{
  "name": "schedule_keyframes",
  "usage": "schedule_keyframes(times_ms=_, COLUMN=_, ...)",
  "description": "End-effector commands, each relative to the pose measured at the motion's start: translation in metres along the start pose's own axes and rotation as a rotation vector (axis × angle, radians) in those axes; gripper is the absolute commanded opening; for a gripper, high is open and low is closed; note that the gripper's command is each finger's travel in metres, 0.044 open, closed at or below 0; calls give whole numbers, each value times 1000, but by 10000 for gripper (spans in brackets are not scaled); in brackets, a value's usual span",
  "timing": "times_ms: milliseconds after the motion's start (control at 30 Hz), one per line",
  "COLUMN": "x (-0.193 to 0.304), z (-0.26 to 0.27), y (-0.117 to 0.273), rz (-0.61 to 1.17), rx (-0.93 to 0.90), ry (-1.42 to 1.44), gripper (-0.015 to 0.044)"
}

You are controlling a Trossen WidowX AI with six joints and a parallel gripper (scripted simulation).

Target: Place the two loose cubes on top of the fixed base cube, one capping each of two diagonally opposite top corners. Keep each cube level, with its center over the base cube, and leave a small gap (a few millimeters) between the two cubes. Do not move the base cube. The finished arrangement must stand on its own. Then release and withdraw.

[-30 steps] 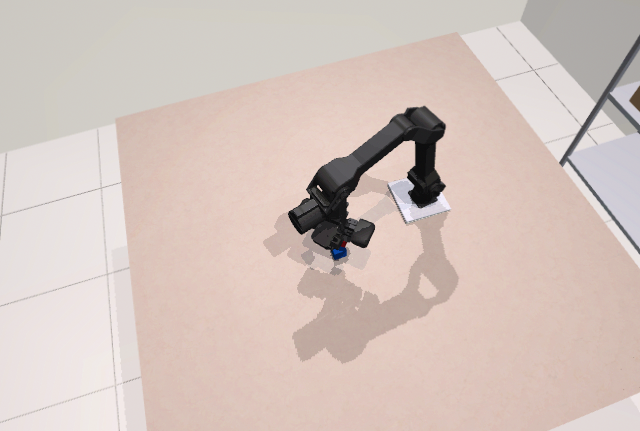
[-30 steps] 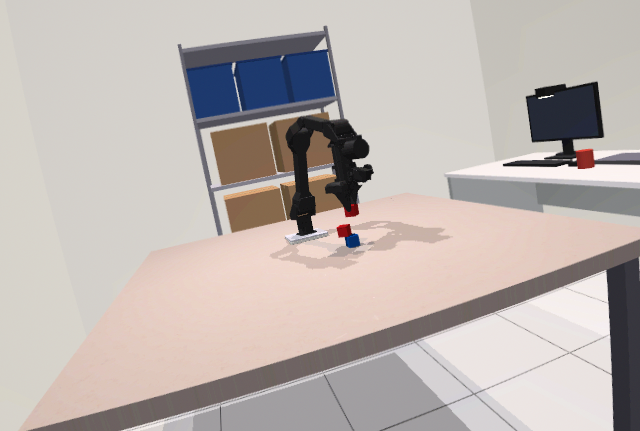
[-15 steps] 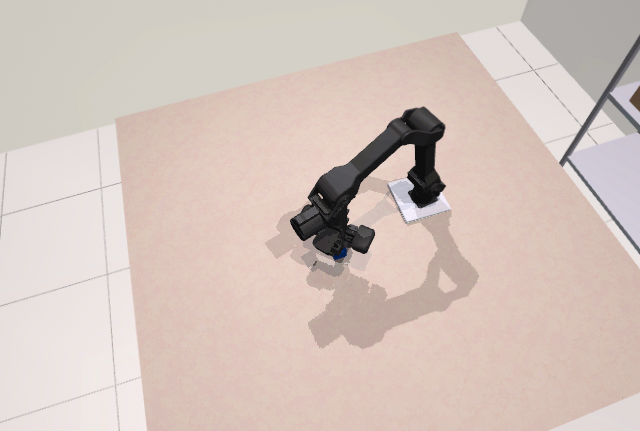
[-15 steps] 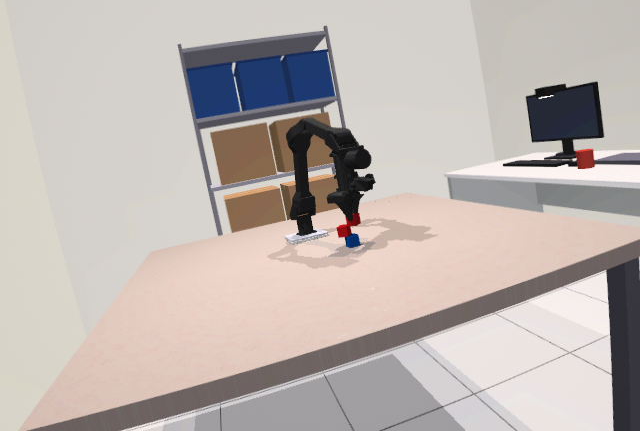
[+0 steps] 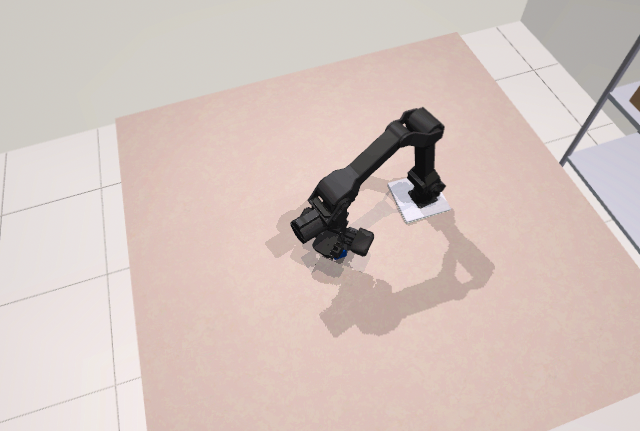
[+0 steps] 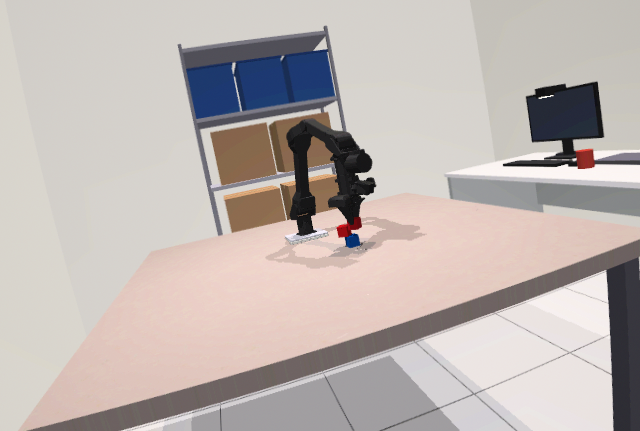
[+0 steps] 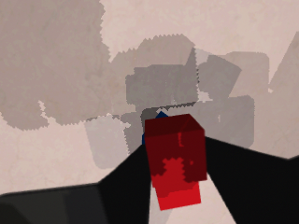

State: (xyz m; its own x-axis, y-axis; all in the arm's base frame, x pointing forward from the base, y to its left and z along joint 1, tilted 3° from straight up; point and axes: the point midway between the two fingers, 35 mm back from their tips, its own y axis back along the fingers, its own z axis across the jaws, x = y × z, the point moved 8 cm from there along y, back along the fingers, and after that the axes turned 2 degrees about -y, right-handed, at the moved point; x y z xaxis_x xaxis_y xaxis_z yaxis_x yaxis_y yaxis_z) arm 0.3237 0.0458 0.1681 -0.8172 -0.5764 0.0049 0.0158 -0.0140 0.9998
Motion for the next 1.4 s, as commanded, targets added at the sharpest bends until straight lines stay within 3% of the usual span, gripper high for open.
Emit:
schedule_keyframes(times_ms=0, x=-1, z=0, y=-9, rz=0, rx=-6, ry=-5, gripper=105)
schedule_keyframes(times_ms=933, x=-1, z=0, y=-19, rz=0, rx=-6, ry=-5, gripper=105)
schedule_keyframes(times_ms=1067, x=-1, z=0, y=-19, rz=0, rx=-6, ry=-5, gripper=205)
schedule_keyframes(times_ms=1367, x=0, z=0, y=-9, rz=4, rx=-2, ry=0, gripper=205)
